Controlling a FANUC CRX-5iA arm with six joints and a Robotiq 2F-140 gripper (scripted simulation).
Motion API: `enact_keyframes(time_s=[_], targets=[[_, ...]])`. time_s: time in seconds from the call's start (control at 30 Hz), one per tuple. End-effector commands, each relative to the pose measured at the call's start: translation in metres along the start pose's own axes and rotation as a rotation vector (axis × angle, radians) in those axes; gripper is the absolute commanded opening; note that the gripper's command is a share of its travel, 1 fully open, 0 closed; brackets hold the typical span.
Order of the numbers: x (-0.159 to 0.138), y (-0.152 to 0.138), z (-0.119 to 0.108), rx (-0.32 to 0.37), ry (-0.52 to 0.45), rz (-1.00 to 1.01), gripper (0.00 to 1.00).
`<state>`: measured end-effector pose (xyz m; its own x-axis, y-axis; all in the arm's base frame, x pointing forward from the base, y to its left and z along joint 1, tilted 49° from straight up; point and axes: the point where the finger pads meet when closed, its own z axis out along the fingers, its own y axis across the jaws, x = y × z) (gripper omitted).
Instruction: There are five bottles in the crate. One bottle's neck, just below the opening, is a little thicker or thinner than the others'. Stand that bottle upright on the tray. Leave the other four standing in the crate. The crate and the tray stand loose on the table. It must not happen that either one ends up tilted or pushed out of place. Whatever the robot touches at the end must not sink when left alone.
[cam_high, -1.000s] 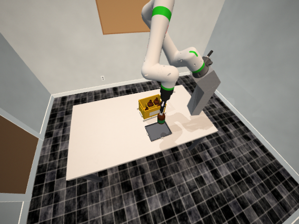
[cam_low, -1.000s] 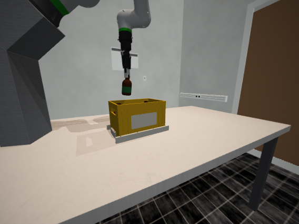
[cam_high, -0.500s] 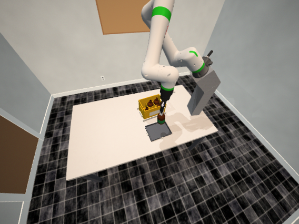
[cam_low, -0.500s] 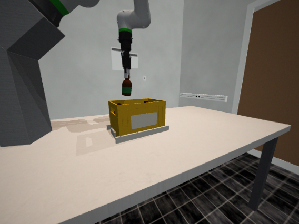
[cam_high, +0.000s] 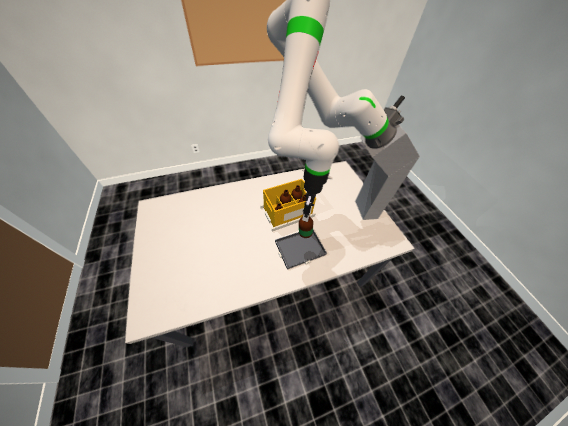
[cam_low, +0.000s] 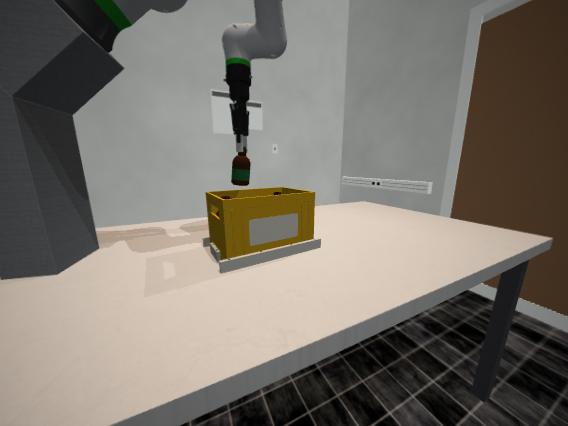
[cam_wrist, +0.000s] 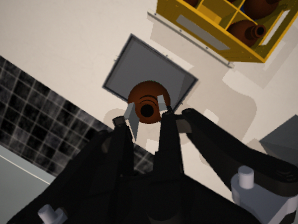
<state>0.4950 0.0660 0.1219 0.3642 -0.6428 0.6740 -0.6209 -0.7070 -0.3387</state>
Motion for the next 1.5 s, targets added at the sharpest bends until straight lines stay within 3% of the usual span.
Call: enact_keyframes(time_s=[0.0,1.47], targets=[[0.000,-0.001,0.005,0.001,0.000,0.001,0.10],[0.000,-0.001,0.111,0.001,0.000,0.001,0.10]])
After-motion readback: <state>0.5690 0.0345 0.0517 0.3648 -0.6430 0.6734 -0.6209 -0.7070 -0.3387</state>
